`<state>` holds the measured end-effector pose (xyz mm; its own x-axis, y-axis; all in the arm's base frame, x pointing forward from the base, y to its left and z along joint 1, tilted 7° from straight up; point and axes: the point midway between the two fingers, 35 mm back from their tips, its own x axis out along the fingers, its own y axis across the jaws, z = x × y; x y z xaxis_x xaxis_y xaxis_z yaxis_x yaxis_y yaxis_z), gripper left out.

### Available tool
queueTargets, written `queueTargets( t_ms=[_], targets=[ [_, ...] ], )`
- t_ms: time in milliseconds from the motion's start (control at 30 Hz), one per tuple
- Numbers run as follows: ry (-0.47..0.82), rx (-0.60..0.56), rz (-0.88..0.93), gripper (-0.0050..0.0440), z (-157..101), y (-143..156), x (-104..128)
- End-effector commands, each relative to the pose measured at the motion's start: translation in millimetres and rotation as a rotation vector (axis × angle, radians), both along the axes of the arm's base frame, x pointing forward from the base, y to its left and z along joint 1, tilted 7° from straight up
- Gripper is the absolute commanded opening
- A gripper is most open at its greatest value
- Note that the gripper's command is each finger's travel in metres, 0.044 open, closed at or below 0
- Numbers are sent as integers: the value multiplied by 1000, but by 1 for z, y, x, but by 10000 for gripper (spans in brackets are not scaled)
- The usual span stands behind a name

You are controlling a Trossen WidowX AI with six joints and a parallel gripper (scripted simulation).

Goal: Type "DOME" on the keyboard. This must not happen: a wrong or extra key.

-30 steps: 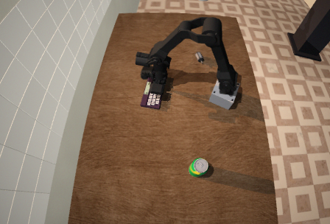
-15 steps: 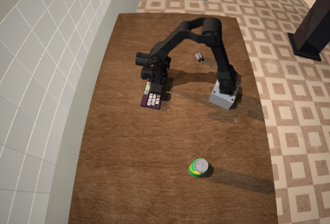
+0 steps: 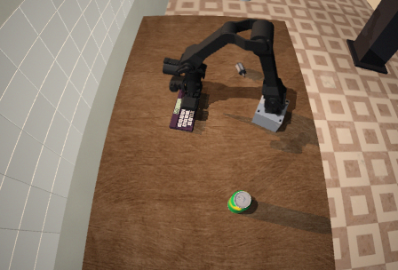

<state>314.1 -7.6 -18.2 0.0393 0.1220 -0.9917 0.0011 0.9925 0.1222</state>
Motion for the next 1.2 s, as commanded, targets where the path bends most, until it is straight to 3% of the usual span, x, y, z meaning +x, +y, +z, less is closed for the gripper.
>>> queueTargets(
  t_ms=[0,133,333,1167],
  targets=[
    [-40,-2,-2,-50,19,-2,8],
    [-20,-4,-3,-50,11,21,14],
    [-15,0,-3,-50,24,98,24],
    [2,0,-1,-50,-9,106,19]
  ],
)
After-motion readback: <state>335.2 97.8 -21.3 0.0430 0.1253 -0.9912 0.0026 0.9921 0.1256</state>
